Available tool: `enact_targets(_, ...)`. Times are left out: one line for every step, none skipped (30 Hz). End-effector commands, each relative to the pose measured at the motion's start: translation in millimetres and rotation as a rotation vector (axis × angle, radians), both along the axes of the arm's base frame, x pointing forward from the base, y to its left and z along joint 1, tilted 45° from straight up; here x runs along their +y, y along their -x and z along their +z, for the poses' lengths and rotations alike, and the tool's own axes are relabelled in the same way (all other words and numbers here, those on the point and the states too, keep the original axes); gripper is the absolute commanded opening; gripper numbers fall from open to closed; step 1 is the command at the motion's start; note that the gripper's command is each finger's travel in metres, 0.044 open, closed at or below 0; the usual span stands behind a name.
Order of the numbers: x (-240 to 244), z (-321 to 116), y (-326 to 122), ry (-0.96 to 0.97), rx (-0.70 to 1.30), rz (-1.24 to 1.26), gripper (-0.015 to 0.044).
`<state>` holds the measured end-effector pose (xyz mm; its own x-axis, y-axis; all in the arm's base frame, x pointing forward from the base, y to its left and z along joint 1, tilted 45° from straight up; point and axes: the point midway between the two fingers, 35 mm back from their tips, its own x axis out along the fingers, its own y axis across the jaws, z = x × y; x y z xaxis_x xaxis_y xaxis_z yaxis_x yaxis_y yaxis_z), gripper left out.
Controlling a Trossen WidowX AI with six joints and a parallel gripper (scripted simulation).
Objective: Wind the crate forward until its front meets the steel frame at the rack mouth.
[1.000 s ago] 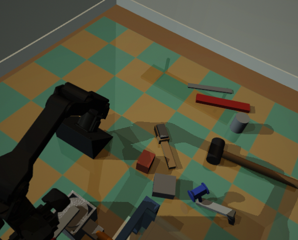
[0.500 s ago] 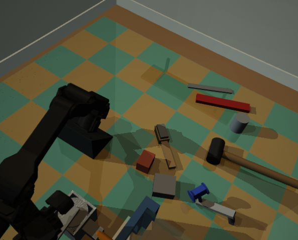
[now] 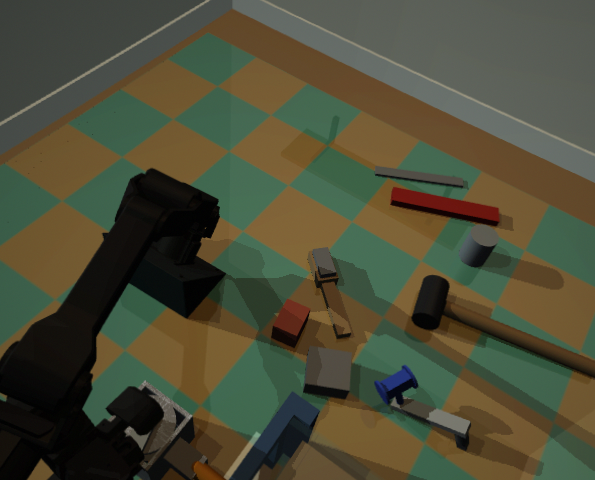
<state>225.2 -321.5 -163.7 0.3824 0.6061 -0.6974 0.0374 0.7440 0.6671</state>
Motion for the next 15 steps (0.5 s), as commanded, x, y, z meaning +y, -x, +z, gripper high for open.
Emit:
enact_targets(10.2,4.3,-19.0,-0.015,-0.024,0.010,0.0000)
enact_targets(10.6,4.6,-19.8,-0.015,-0.025,0.010,0.0000)
enact_targets(11.2,5.1,-21.0,-0.015,-0.025,0.010,0.0000)
enact_targets(11.6,5.4,-21.8,-0.015,-0.025,0.010,0.0000)
enact_targets(12.3,5.9,-22.9,-0.015,-0.025,0.010,0.0000)
enact_targets(12.7,6.3,-23.7,-0.015,-0.025,0.010,0.0000)
enact_targets(13.3,6.8,-24.8,-0.015,-0.025,0.010,0.0000)
enact_targets(13.7,7.1,-25.5,-0.015,-0.025,0.010,0.0000)
enact_targets(14.4,7.7,-26.6,-0.015,-0.025,0.010,0.0000)
enact_targets(14.8,8.0,-27.3,-0.015,-0.025,0.010,0.0000)
enact_targets(15.5,8.6,-28.4,-0.016,-0.025,0.010,0.0000)
enact_targets(16.0,9.0,-29.1,-0.016,-0.025,0.010,0.0000)
enact_targets(16.7,9.5,-30.2,-0.016,-0.025,0.010,0.0000)
enact_targets(17.1,9.9,-30.9,-0.016,-0.026,0.010,0.0000)
enact_targets(17.8,10.5,-31.9,-0.016,-0.026,0.010,0.0000)
